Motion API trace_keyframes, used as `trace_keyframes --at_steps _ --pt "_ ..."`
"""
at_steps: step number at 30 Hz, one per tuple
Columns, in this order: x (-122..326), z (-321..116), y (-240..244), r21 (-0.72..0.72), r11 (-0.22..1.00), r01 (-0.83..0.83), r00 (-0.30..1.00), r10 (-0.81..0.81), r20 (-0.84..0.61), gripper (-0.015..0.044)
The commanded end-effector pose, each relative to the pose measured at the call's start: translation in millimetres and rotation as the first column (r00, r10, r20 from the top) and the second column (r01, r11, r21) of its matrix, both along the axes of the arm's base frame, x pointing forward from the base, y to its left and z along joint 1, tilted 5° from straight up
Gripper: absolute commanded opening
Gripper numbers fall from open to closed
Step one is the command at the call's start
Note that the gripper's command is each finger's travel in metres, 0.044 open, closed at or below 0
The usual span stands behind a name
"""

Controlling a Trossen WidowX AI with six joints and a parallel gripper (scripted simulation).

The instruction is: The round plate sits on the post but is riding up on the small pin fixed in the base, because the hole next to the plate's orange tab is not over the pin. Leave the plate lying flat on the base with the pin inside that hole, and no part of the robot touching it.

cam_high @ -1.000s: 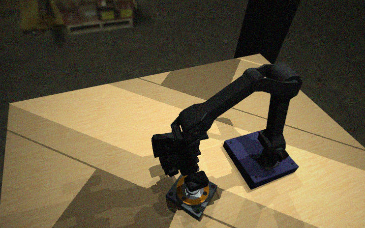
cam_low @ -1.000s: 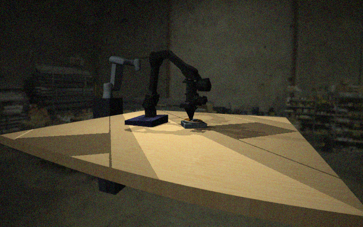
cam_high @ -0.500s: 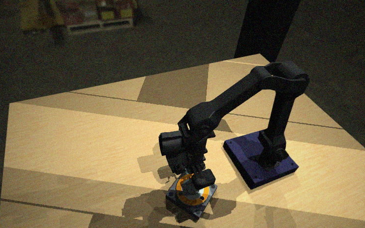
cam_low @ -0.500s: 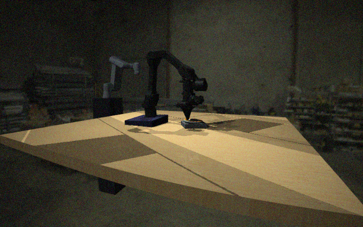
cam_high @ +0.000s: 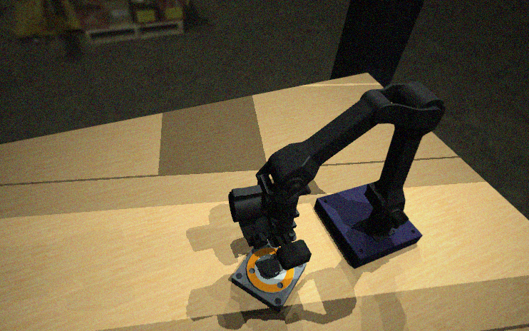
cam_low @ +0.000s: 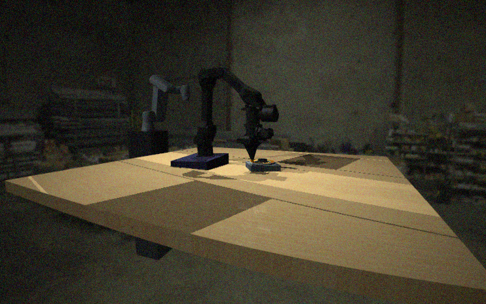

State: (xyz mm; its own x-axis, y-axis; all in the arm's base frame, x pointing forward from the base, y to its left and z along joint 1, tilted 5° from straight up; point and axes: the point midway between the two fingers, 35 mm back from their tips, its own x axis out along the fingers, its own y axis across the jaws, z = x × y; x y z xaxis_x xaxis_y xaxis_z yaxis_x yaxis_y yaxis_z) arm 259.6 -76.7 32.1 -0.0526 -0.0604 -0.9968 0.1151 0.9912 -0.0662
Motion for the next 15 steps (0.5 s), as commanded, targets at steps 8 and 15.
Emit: trace_keyframes --at_steps 8,15 --pt "0 29 4 -0.002 1.000 0.003 1.000 -0.003 0.010 0.0000" --pt "-1 47 5 -0.002 1.000 0.003 1.000 -0.003 0.010 0.0000"
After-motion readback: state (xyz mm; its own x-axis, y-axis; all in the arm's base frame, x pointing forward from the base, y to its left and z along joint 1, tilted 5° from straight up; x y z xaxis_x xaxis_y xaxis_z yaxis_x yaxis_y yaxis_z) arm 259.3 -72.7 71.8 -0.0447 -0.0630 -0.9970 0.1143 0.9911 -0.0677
